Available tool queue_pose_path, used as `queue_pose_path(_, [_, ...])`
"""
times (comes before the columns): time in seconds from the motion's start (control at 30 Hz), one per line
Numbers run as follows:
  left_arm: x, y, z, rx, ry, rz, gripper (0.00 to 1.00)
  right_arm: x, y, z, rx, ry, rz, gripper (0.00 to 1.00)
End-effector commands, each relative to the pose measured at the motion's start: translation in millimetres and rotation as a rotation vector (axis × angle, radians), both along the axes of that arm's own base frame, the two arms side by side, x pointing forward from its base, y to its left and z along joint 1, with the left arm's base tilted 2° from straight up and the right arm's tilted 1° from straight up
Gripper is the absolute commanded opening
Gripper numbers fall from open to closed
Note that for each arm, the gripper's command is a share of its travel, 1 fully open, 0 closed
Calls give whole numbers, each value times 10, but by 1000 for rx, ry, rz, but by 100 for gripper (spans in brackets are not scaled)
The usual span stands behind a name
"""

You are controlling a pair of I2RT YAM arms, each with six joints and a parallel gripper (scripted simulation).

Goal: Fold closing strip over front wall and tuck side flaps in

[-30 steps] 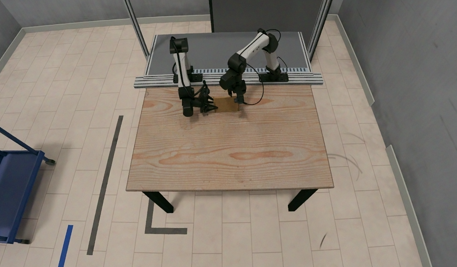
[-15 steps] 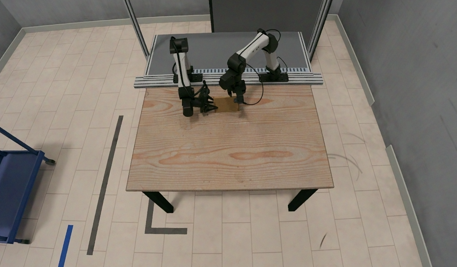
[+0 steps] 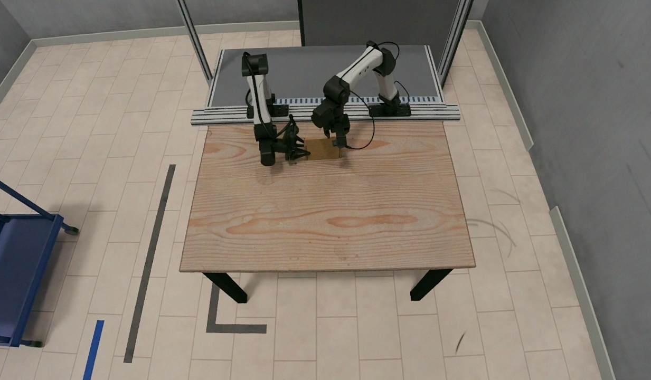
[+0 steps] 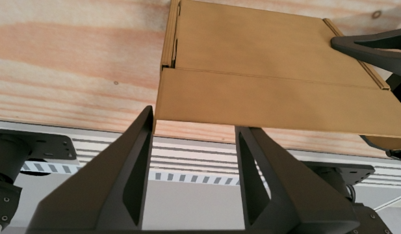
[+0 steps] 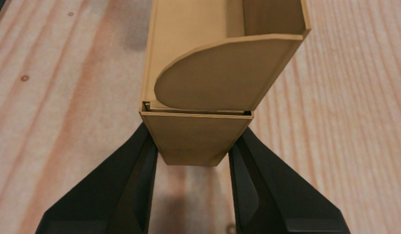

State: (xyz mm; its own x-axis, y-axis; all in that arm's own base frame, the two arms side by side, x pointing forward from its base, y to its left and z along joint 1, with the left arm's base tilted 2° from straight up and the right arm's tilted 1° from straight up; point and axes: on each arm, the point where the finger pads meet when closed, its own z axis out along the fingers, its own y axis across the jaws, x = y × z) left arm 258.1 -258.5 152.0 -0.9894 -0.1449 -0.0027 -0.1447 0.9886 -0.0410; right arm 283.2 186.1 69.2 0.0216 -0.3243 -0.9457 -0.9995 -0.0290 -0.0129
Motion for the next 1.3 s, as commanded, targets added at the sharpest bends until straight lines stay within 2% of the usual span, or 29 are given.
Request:
queue_pose_path(0.0, [27, -23, 50, 0, -13, 6, 54, 21, -15, 20, 0, -8, -8, 45])
queue_pose_path(0.73, [30, -49, 13, 7, -6, 6, 54, 21, -15, 20, 0, -8, -8, 45])
queue_pose_path(0.87, [-54, 14, 75, -2, -15, 6, 54, 21, -15, 20, 0, -8, -8, 45])
queue_pose_path(1.07, [-42, 3, 1, 8, -6, 8, 54, 21, -15, 20, 0, -8, -8, 45])
queue_pose_path(1.13, [-61, -4, 105, -15, -28, 5, 54, 21, -15, 20, 0, -8, -8, 45])
queue_pose_path(1.27, [-72, -10, 48, -4, -18, 5, 54, 21, -15, 20, 0, -8, -8, 45])
